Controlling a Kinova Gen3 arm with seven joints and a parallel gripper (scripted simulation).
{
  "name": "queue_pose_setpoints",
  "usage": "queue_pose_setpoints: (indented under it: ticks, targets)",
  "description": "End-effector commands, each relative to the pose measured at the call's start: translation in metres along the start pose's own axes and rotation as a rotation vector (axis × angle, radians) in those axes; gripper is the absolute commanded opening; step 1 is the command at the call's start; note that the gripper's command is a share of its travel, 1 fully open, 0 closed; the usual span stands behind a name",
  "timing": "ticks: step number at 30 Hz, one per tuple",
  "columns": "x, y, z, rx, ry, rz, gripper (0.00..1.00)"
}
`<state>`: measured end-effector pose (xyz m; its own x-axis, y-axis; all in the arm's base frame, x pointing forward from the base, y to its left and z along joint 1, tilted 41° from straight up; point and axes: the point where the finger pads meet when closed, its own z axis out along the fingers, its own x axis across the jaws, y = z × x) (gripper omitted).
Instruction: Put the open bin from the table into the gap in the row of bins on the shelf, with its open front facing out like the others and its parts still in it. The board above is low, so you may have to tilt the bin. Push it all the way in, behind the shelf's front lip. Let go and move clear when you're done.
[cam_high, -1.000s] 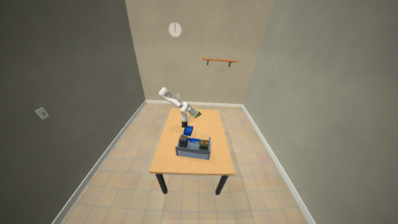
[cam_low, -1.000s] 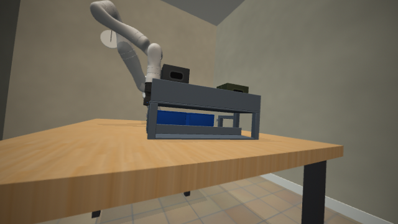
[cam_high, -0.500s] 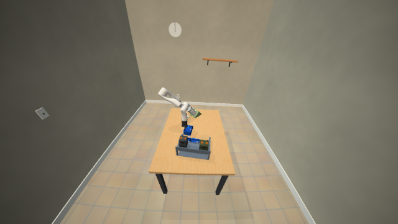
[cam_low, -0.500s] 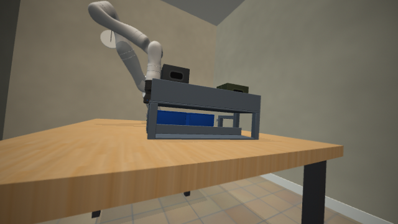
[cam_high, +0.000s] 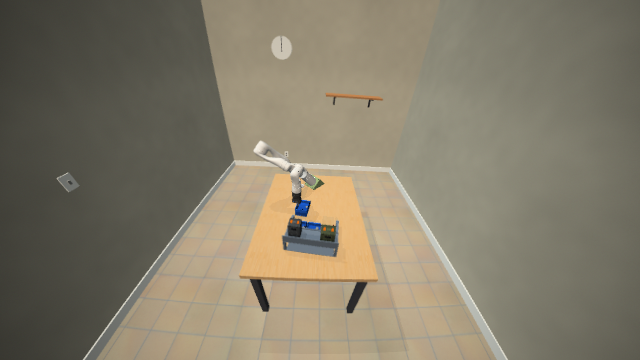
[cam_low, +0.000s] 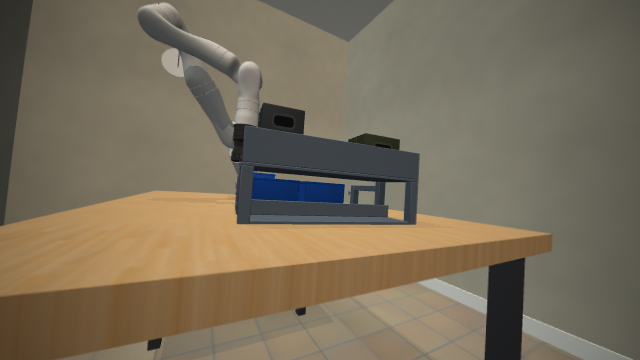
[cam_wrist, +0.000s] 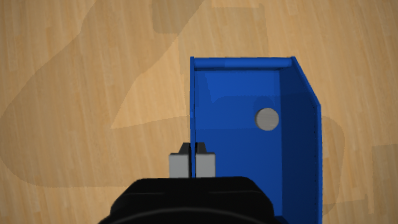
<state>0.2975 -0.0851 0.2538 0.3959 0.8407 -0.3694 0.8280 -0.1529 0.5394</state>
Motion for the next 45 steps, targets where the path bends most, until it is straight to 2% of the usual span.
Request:
queue_pose_setpoints:
  ticks: [1,45]
  targets:
    - [0.0015,0.0012,-0.0029,-0.003,0.007,0.001,0.00]
    - [0.0016,0.0012,-0.0068,-0.003,0.007,0.001,0.00]
